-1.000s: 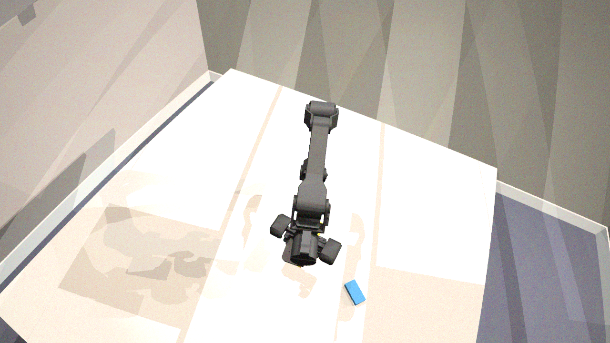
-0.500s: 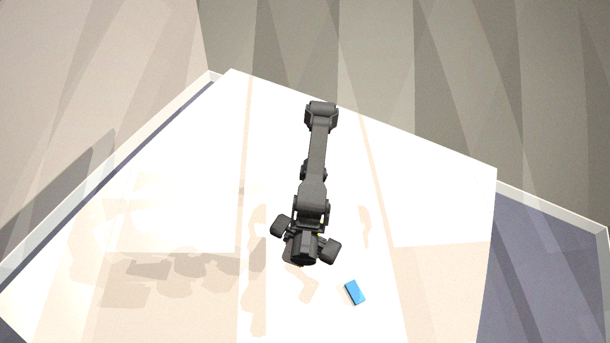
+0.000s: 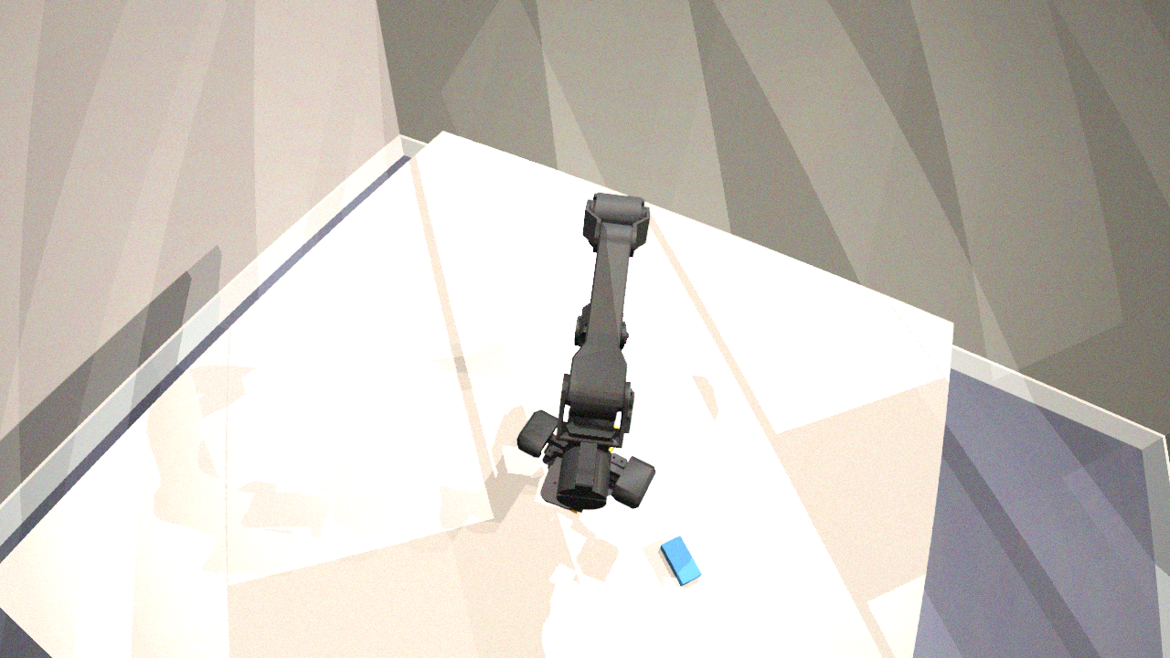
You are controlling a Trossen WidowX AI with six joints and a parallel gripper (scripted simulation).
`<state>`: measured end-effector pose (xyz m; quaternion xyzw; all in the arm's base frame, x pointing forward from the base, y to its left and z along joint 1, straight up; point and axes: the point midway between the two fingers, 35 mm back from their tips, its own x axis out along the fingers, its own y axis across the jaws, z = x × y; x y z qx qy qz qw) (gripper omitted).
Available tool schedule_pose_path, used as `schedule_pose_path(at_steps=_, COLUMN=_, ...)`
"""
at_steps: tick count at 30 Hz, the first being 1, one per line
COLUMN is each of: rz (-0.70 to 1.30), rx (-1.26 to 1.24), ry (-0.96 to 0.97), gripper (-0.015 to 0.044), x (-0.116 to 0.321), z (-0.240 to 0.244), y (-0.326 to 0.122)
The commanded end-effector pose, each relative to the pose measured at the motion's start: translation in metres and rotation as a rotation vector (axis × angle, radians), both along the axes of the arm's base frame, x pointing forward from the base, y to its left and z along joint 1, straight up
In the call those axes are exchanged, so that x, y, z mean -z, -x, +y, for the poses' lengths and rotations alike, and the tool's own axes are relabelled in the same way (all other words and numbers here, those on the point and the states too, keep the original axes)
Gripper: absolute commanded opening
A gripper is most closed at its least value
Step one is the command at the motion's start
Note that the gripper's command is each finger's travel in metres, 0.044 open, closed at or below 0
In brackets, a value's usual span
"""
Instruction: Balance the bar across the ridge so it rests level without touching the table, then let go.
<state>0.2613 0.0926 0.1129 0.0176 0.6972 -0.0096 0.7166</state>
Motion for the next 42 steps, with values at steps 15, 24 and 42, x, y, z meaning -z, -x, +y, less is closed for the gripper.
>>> schedule_pose_path(at_steps=15, rz=0.0, rx=0.0, ry=0.0, gripper=0.0185, x=0.0, z=0.0, y=0.0)
schedule_pose_path(at_steps=24, rz=0.0, rx=0.0, ry=0.0, gripper=0.0185, x=0.0, z=0.0, y=0.0)
schedule_pose_path(at_steps=42, rz=0.0, rx=0.0, ry=0.0, gripper=0.044, x=-0.039, z=0.001, y=-0.003)
